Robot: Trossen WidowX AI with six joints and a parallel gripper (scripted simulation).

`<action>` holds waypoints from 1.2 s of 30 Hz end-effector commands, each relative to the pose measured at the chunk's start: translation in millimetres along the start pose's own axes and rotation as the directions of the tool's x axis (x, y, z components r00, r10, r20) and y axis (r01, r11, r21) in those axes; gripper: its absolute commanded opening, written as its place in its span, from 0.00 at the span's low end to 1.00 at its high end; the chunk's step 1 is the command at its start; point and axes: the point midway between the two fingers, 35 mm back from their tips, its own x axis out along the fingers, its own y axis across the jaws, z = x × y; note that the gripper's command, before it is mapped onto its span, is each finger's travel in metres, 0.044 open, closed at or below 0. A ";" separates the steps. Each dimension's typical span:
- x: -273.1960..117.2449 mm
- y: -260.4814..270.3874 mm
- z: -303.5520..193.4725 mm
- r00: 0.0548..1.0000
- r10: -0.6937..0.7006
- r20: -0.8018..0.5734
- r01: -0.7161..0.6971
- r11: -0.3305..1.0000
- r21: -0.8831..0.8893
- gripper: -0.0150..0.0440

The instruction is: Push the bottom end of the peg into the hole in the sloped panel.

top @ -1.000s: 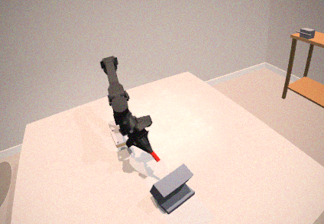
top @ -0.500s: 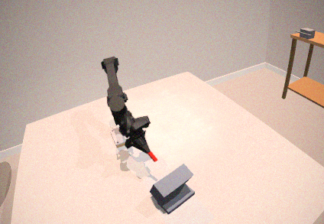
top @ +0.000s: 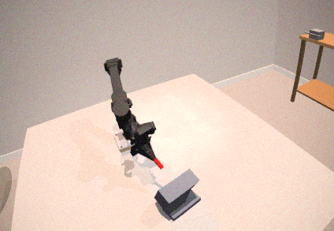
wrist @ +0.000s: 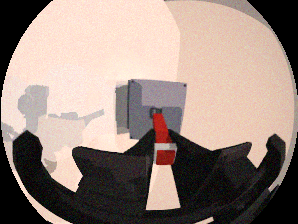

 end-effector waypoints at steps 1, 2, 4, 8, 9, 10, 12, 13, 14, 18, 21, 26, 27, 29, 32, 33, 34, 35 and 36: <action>4.3 1.8 -1.7 1.000 -0.001 -0.006 0.001 1.000 0.008 0.25; 5.2 1.8 -2.0 1.000 -0.003 -0.007 0.003 1.000 0.008 0.25; 7.0 1.7 -2.7 1.000 -0.008 -0.009 0.008 1.000 0.009 0.25; 10.4 1.6 -3.8 1.000 -0.017 -0.014 0.017 1.000 0.011 0.25; 11.2 1.6 -4.1 1.000 -0.020 -0.015 0.020 1.000 0.012 0.25; 12.0 1.6 -4.4 1.000 -0.022 -0.016 0.022 1.000 0.012 0.25; 13.7 1.6 -5.0 0.999 -0.027 -0.018 0.027 1.000 0.013 0.25; 14.5 1.7 -5.2 0.999 -0.029 -0.019 0.029 0.999 0.014 0.25; 15.3 1.7 -5.5 0.999 -0.031 -0.020 0.032 0.999 0.014 0.25; 18.5 1.9 -6.5 0.999 -0.041 -0.024 0.041 0.999 0.016 0.25; 20.9 2.2 -7.1 0.998 -0.048 -0.027 0.048 0.999 0.018 0.25; 24.6 2.8 -8.1 0.998 -0.060 -0.032 0.060 0.998 0.021 0.25; 25.4 2.9 -8.3 0.998 -0.062 -0.033 0.063 0.998 0.021 0.25; 25.7 3.0 -8.4 0.997 -0.063 -0.033 0.064 0.998 0.021 0.25; 26.9 3.3 -8.7 0.997 -0.067 -0.035 0.068 0.997 0.022 0.25; 27.5 3.5 -8.8 0.997 -0.069 -0.036 0.070 0.997 0.023 0.25; 28.1 3.6 -8.9 0.997 -0.071 -0.037 0.072 0.997 0.023 0.25; 28.7 3.8 -9.0 0.997 -0.074 -0.038 0.074 0.997 0.023 0.25; 29.4 4.1 -9.1 0.996 -0.076 -0.039 0.077 0.997 0.024 0.25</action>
